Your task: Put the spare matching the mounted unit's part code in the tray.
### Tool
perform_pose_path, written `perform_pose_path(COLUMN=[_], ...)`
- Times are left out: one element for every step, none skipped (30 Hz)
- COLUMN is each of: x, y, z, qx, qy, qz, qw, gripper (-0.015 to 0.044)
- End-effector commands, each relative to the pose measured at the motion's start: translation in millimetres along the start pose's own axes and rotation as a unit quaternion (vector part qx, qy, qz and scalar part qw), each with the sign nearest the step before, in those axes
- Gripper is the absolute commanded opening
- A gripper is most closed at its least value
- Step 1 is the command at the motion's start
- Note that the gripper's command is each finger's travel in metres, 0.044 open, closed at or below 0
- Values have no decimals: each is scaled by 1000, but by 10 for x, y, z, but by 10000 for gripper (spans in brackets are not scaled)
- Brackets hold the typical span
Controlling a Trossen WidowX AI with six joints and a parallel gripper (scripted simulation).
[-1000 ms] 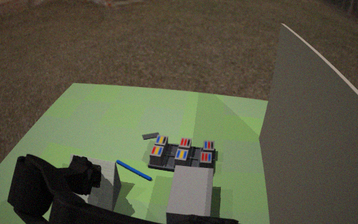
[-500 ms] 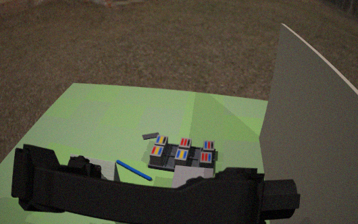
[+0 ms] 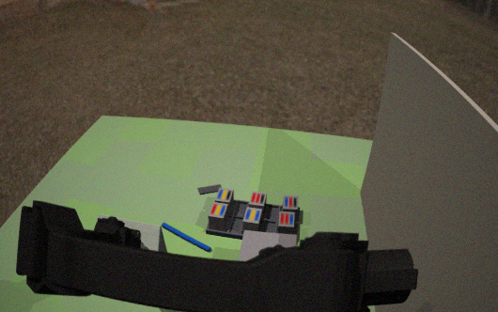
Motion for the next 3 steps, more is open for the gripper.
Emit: perform_pose_path(x=[-1,-1,-1], y=[6,6,6], z=[-6,-6,-6], qx=[0,0,0], qy=[0,0,0], qz=[2,2,2], qw=[1000,1000,1000], gripper=[440,440,440])
Point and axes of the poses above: the point midway between the two fingers, 35 mm back from their tips, its own z axis back along the fingers, its own x axis across the jaws, y = z × x, the point moved 2 cm from there along z, back along the fingers, and after that the axes turned 1 degree about z, right-handed, at the moved point
